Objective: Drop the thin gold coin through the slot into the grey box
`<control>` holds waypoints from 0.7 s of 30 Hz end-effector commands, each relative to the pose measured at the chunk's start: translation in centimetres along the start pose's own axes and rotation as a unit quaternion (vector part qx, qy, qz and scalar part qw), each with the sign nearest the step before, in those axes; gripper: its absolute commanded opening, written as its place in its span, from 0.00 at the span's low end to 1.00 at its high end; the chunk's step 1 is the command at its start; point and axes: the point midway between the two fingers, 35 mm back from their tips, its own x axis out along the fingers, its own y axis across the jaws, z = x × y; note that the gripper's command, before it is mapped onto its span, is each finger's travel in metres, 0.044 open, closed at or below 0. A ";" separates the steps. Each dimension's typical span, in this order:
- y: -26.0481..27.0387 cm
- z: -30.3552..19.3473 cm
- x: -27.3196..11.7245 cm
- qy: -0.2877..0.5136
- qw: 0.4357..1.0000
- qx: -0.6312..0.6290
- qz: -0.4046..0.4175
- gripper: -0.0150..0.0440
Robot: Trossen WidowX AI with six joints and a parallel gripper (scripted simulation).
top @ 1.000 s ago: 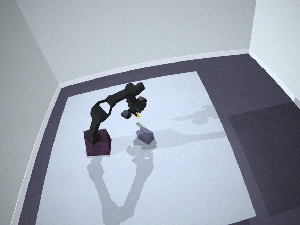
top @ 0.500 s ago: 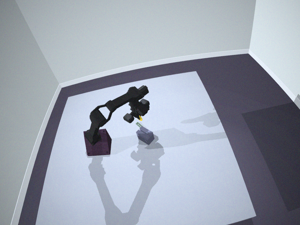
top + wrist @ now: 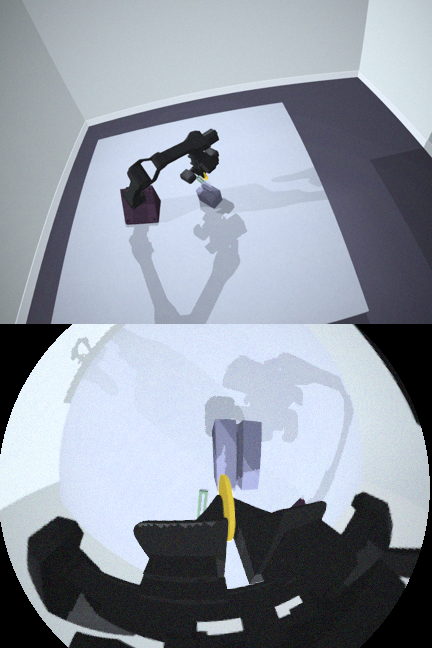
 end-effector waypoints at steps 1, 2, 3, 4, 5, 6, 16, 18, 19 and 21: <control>-0.6 0.8 0.1 -0.002 1.000 -0.003 -0.003 0.25; -0.8 1.0 0.1 -0.002 1.000 -0.003 -0.003 0.25; -0.9 1.2 0.1 -0.002 1.000 -0.003 -0.004 0.25; -1.1 1.4 0.1 -0.003 1.000 -0.003 -0.004 0.25; -1.2 1.7 0.1 -0.003 1.000 -0.002 -0.004 0.25; -1.4 1.9 0.1 -0.003 1.000 -0.002 -0.004 0.25; -2.8 3.8 0.2 -0.005 1.000 -0.002 -0.007 0.25; -2.8 3.8 0.2 -0.005 1.000 -0.001 -0.006 0.26; -2.7 3.7 0.2 -0.004 1.000 0.000 -0.006 0.25; -2.5 3.6 0.1 -0.003 1.000 0.002 -0.004 0.25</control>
